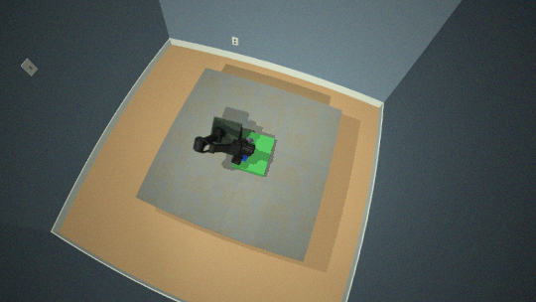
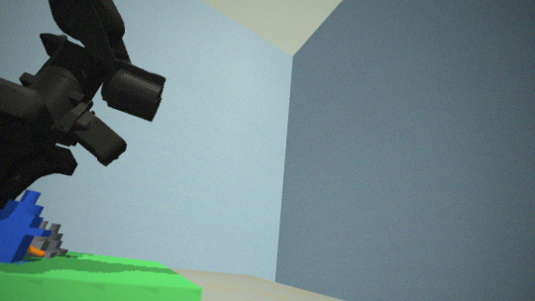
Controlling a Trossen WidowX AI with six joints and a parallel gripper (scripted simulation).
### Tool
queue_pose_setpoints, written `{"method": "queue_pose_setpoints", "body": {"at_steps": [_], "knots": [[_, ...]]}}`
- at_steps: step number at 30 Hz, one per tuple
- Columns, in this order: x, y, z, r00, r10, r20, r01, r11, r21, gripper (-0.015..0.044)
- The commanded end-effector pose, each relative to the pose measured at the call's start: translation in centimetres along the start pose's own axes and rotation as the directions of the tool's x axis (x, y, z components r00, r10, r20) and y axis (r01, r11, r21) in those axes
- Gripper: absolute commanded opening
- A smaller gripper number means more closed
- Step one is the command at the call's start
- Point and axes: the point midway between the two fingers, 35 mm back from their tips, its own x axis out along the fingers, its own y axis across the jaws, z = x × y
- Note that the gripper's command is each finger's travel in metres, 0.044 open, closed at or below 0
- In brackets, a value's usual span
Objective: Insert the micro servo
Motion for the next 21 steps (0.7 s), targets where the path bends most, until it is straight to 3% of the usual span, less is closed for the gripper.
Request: {"method": "queue_pose_setpoints", "body": {"at_steps": [1, 21], "knots": [[0.4, 0.0, 0.0, 1.000, 0.001, 0.003, -0.001, 1.000, -0.002, 0.0000], [2.1, 0.0, 0.0, 1.000, 0.000, 0.002, 0.000, 1.000, -0.003, 0.0000]]}}
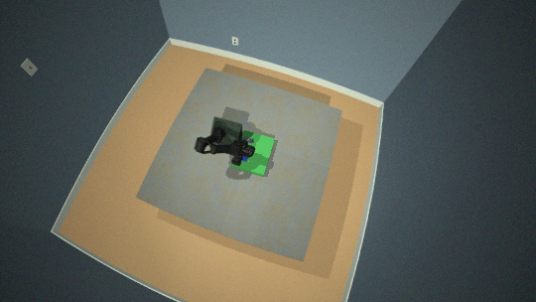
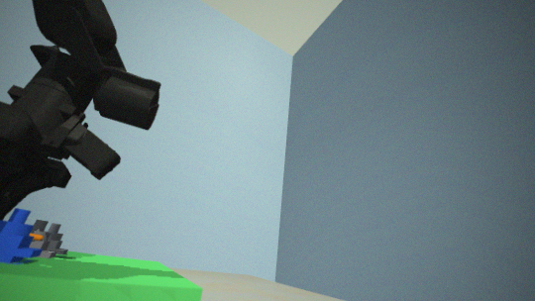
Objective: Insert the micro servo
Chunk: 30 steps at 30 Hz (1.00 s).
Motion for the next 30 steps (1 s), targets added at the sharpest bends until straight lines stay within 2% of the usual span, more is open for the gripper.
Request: {"method": "queue_pose_setpoints", "body": {"at_steps": [1, 6, 13, 21, 26, 30], "knots": [[0.3, 0.0, 0.0, 1.000, 0.001, 0.002, -0.001, 1.000, -0.003, 0.0000], [0.7, 0.0, 0.0, 1.000, 0.001, 0.002, -0.001, 1.000, -0.003, 0.0000], [0.5, 0.0, 0.0, 1.000, 0.001, 0.002, -0.001, 1.000, -0.003, 0.0184], [-2.8, 0.2, -0.3, 1.000, 0.003, 0.002, -0.003, 1.000, -0.003, 0.0187], [-3.0, 0.4, -0.1, 1.000, 0.003, 0.002, -0.003, 1.000, -0.003, 0.0187], [-3.5, 0.2, 1.4, 1.000, 0.009, 0.006, -0.009, 1.000, -0.005, 0.0292]]}}
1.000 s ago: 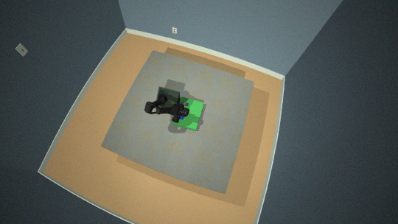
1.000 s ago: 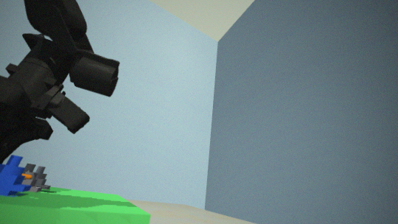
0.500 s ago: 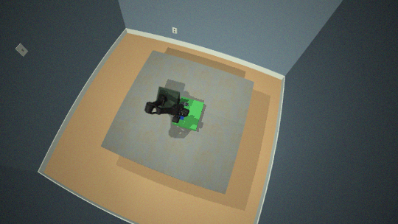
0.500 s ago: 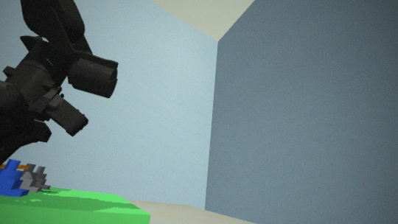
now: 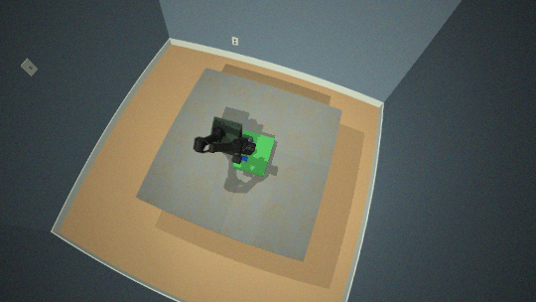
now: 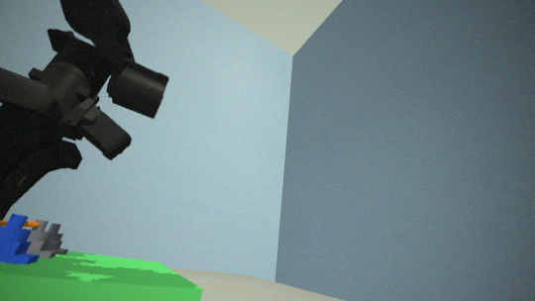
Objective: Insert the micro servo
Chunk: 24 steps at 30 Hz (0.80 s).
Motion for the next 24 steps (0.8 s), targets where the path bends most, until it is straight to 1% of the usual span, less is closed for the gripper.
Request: {"method": "queue_pose_setpoints", "body": {"at_steps": [1, 5, 6, 12, 16, 21, 24], "knots": [[-1.0, -0.3, 1.9, 1.000, 0.001, 0.006, -0.001, 1.000, 0.006, 0.0319], [-3.1, -0.6, 5.4, 1.000, 0.001, 0.008, -0.002, 1.000, 0.011, 0.0424], [-3.6, -0.6, 6.3, 1.000, 0.002, 0.008, -0.002, 1.000, 0.012, 0.0440], [-6.6, -0.4, 10.7, 1.000, -0.002, 0.007, 0.002, 1.000, 0.012, 0.0440], [-6.9, -0.4, 10.8, 1.000, -0.002, 0.008, 0.002, 1.000, 0.012, 0.0440], [-10.7, -0.6, 10.0, 1.000, -0.004, 0.018, 0.004, 1.000, 0.014, 0.0440], [-11.0, -0.6, 10.0, 1.000, -0.004, 0.019, 0.004, 1.000, 0.014, 0.0440]]}}
